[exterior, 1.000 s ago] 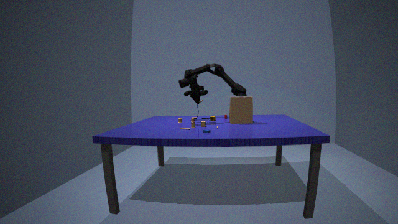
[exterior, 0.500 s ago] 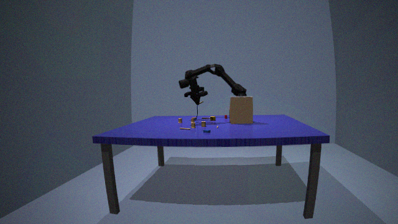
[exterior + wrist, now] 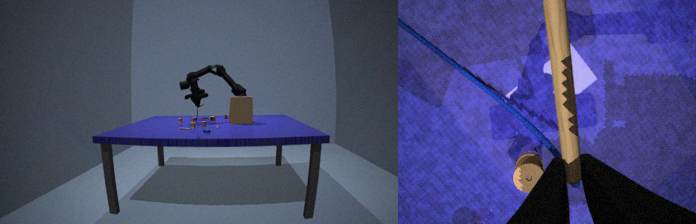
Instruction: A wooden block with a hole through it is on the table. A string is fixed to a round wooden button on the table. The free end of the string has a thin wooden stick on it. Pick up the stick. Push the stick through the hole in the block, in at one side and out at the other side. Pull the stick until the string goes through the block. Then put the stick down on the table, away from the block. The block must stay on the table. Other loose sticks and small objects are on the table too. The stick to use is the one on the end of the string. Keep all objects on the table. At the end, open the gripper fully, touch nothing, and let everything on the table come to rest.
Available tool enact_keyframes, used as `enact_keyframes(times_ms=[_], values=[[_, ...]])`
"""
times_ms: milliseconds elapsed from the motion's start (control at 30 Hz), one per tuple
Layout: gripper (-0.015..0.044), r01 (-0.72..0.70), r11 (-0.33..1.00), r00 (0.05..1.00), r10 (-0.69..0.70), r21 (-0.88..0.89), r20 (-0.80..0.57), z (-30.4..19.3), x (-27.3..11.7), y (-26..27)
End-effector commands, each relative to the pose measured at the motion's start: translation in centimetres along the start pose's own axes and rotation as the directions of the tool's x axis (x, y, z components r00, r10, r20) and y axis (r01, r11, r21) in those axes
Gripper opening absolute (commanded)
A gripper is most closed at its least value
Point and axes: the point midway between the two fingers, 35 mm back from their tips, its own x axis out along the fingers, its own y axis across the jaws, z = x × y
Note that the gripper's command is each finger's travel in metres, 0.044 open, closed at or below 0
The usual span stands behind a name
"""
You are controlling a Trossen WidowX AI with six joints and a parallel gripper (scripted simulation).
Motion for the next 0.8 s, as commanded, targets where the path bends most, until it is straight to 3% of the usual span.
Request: enact_keyframes(times_ms=[0,767], values=[[0.0000,0.008,1.000,1.000,-0.008,-0.002,-0.016,0.2,0.5,-0.1],[0.0000,0.002,1.000,0.992,-0.001,0.008,-0.128,0.6,3.4,0.6]])
